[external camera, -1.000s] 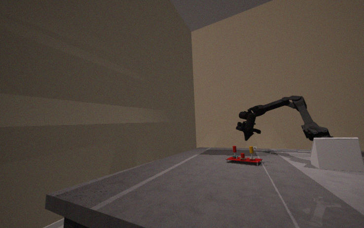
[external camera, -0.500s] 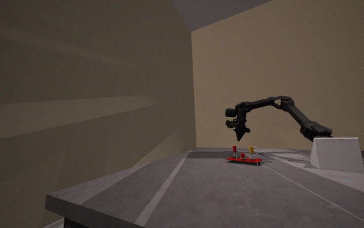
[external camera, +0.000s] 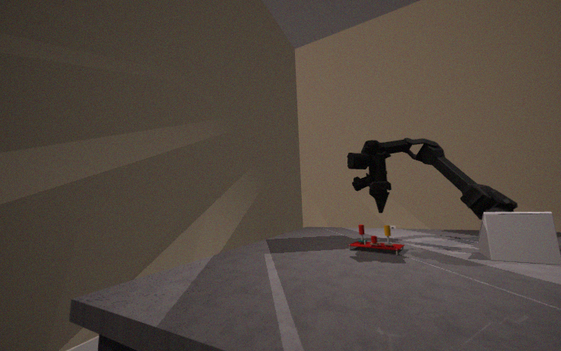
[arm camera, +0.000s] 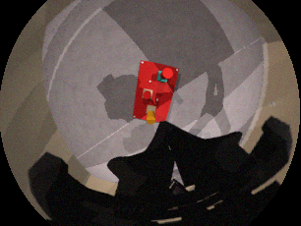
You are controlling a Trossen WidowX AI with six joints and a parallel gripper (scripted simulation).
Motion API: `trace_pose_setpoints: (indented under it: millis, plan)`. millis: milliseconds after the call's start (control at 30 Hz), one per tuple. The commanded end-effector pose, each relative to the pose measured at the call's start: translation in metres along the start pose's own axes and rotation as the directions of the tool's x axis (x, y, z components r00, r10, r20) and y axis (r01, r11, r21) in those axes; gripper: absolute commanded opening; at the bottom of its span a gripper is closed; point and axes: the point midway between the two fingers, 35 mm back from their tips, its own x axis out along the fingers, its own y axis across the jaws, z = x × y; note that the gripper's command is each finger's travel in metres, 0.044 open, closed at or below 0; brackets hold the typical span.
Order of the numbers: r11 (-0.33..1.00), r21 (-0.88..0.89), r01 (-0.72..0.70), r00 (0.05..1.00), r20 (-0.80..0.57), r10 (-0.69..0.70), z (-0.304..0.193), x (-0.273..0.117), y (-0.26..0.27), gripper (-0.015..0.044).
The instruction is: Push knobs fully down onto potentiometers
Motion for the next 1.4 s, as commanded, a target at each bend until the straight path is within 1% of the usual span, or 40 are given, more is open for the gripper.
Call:
trace_pose_setpoints:
  millis: [0, 100, 200, 433, 800, 1367]
  plan:
    - [0.996, -0.071, 0.045, 0.999, -0.016, -0.046, -0.013, -0.002, 0.02, 0.0]
    - [0.996, -0.075, 0.048, 0.999, -0.017, -0.049, -0.014, -0.001, 0.021, 0.0]
    - [0.996, -0.075, 0.049, 0.999, -0.017, -0.05, -0.014, 0.016, 0.02, 0.0]
    - [0.996, -0.075, 0.049, 0.999, -0.017, -0.05, -0.014, 0.02, 0.02, 0.0]
    - [0.996, -0.075, 0.05, 0.999, -0.016, -0.051, -0.014, 0.037, 0.019, 0.0]
    - [0.996, -0.075, 0.05, 0.999, -0.016, -0.051, -0.014, 0.04, 0.018, 0.0]
